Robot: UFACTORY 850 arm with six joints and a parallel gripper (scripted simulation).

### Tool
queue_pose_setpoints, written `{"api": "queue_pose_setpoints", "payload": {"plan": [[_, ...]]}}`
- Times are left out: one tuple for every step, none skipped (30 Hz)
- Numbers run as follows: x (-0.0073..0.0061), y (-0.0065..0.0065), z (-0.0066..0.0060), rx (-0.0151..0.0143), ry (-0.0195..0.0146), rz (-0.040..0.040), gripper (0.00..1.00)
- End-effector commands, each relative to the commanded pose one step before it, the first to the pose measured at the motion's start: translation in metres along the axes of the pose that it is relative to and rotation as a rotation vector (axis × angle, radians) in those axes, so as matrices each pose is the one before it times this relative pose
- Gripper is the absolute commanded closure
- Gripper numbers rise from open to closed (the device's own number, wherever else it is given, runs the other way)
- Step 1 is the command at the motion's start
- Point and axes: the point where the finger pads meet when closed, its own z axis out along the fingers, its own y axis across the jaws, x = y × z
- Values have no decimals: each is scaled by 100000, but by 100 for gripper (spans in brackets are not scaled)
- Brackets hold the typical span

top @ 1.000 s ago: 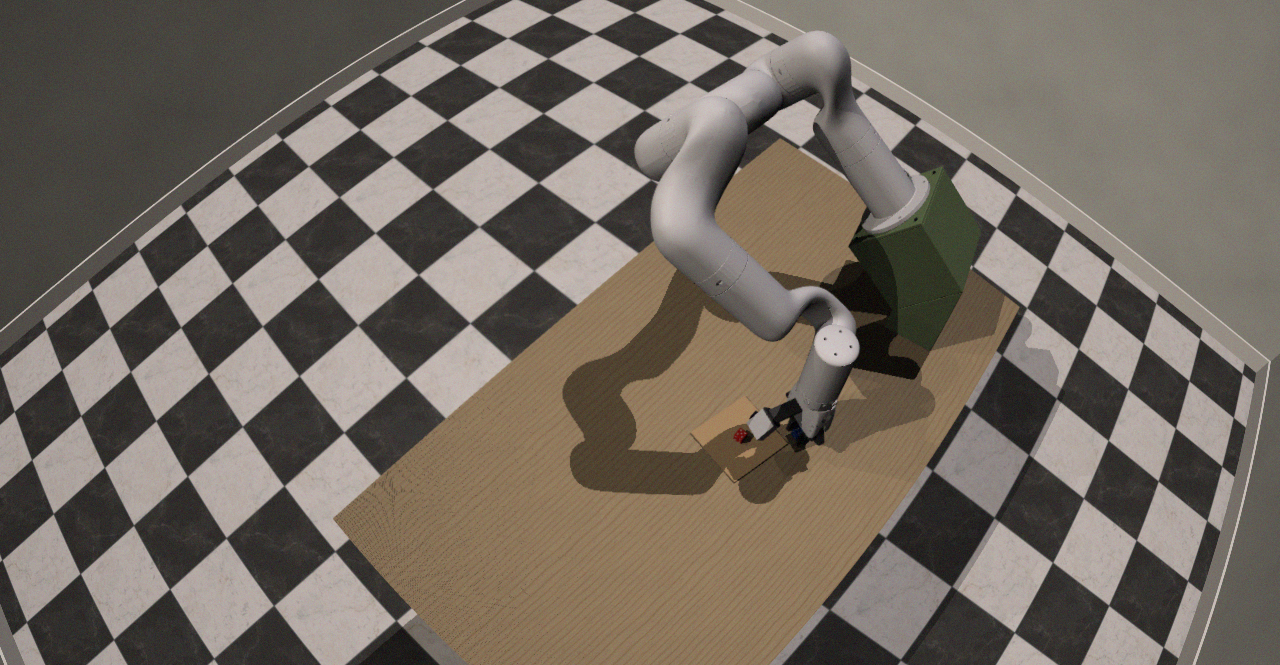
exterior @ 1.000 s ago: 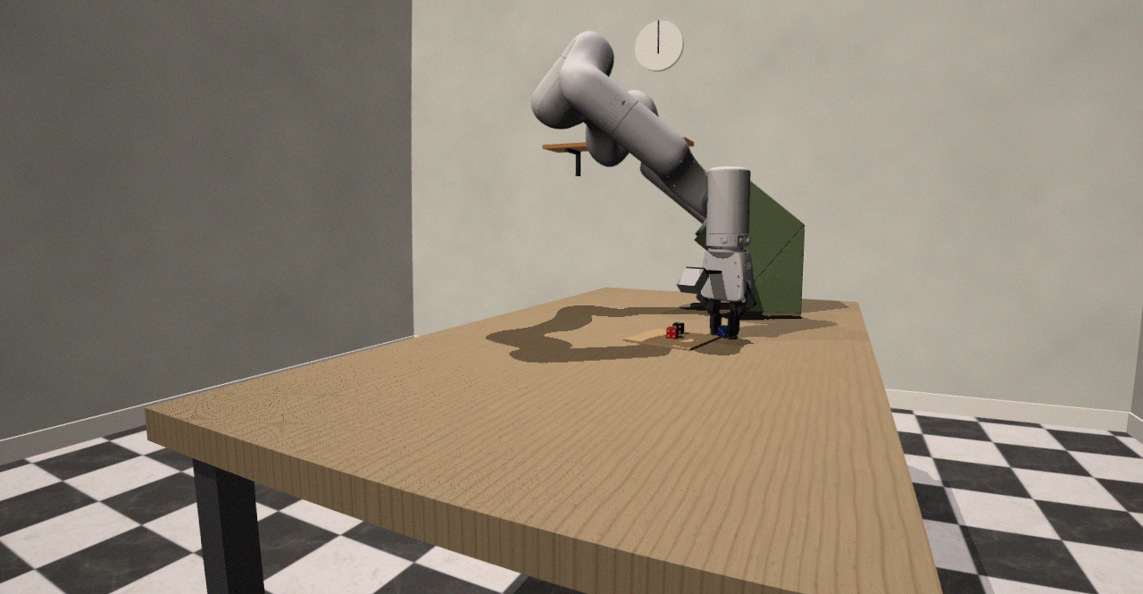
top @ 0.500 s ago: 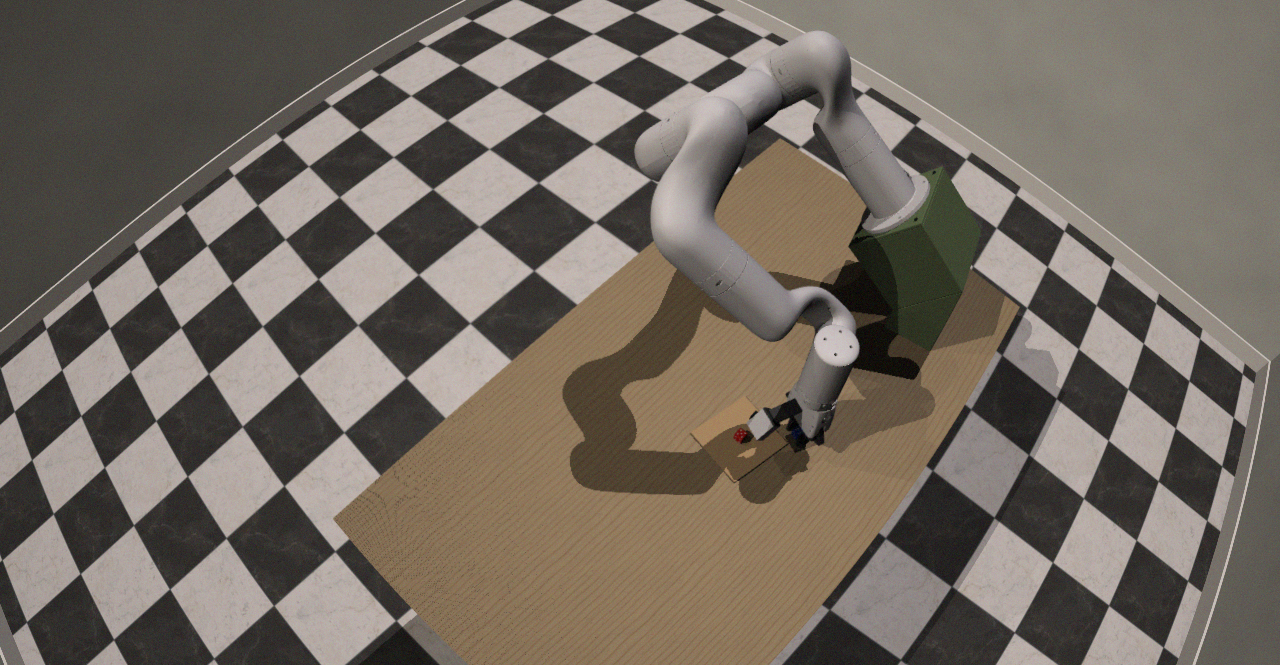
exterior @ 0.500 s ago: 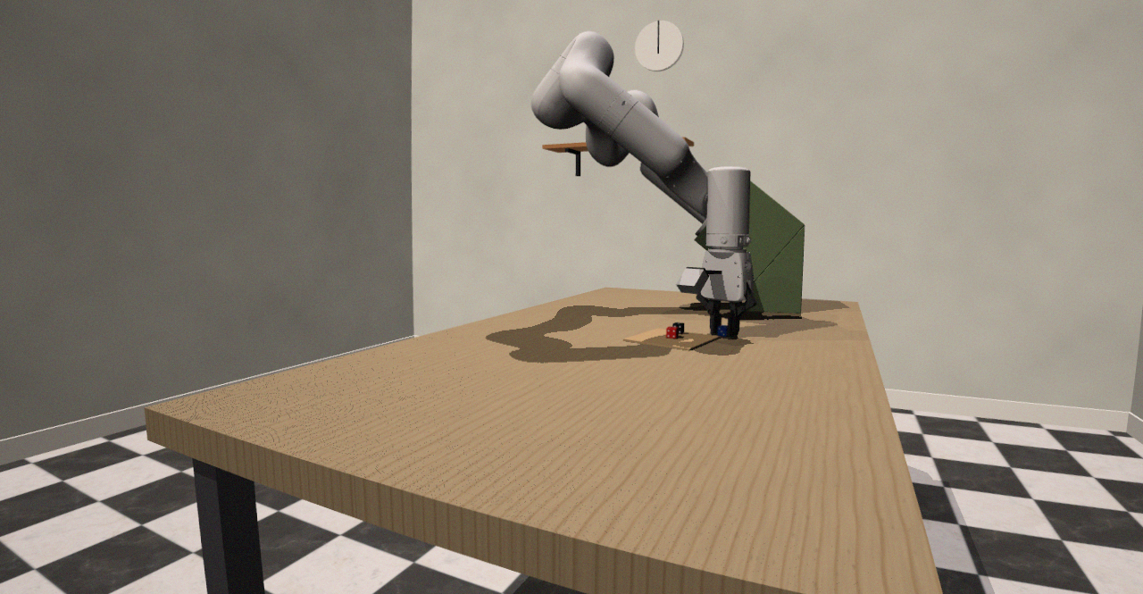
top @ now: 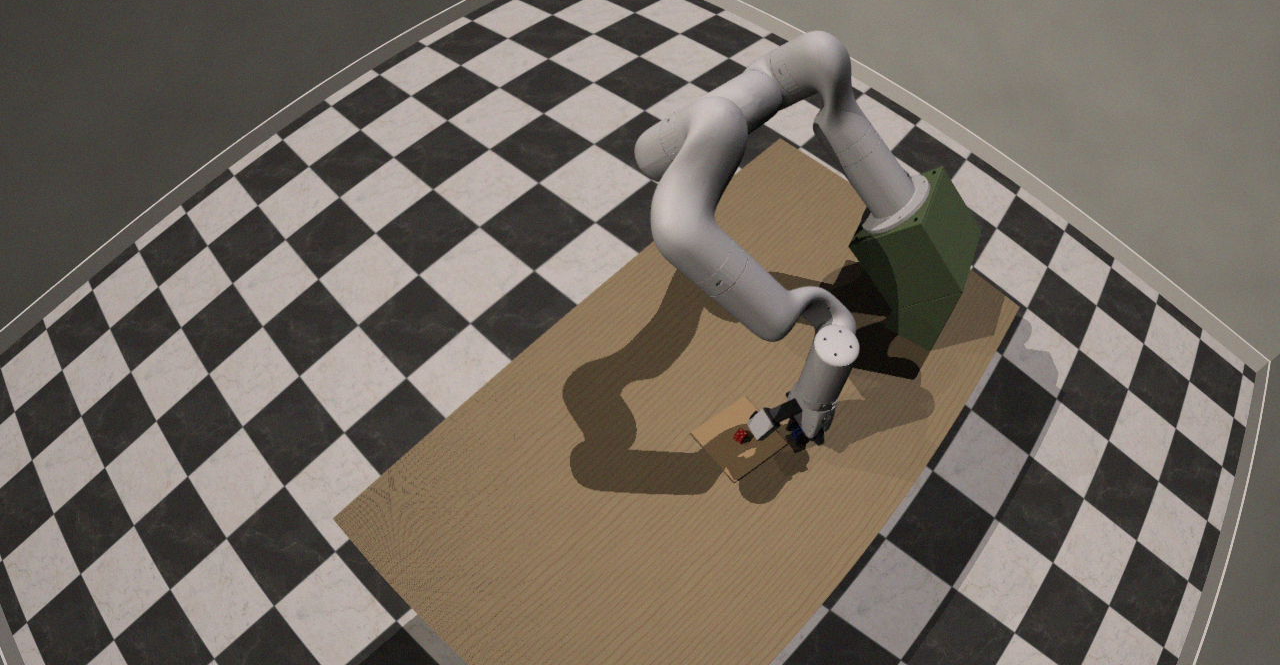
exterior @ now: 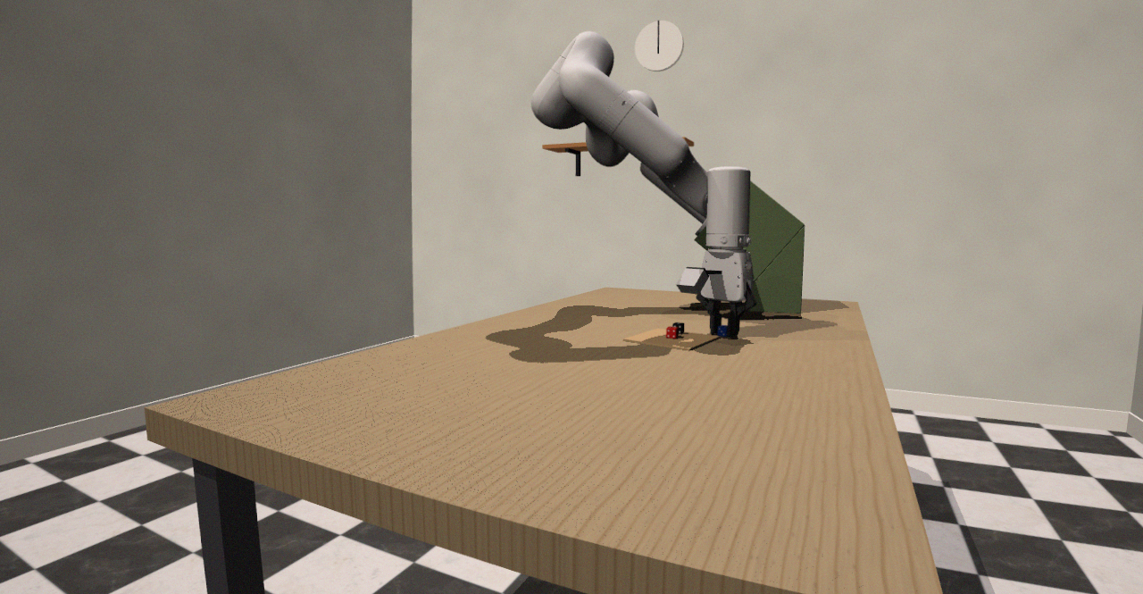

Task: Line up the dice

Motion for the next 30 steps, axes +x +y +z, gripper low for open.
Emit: {"api": "queue_pose_setpoints", "payload": {"plan": [[46, -37, -50, 69, 84, 21, 64], [0, 0, 0, 0, 0, 0, 64], [0, 0, 0, 0, 0, 0, 64], [0, 0, 0, 0, 0, 0, 85], [0, 0, 0, 0, 0, 0, 85], [0, 0, 0, 0, 0, 0, 85], [0, 0, 0, 0, 0, 0, 85], [0, 0, 0, 0, 0, 0, 85], [0, 0, 0, 0, 0, 0, 85], [0, 0, 0, 0, 0, 0, 85], [0, 0, 0, 0, 0, 0, 85], [0, 0, 0, 0, 0, 0, 85], [0, 0, 0, 0, 0, 0, 85], [0, 0, 0, 0, 0, 0, 85], [0, 0, 0, 0, 0, 0, 85], [0, 0, 0, 0, 0, 0, 85], [0, 0, 0, 0, 0, 0, 85], [0, 0, 0, 0, 0, 0, 85], [0, 0, 0, 0, 0, 0, 85], [0, 0, 0, 0, 0, 0, 85], [0, 0, 0, 0, 0, 0, 85], [0, 0, 0, 0, 0, 0, 85], [0, 0, 0, 0, 0, 0, 85], [0, 0, 0, 0, 0, 0, 85], [0, 0, 0, 0, 0, 0, 85], [0, 0, 0, 0, 0, 0, 85], [0, 0, 0, 0, 0, 0, 85], [0, 0, 0, 0, 0, 0, 85], [0, 0, 0, 0, 0, 0, 85], [0, 0, 0, 0, 0, 0, 85]]}}
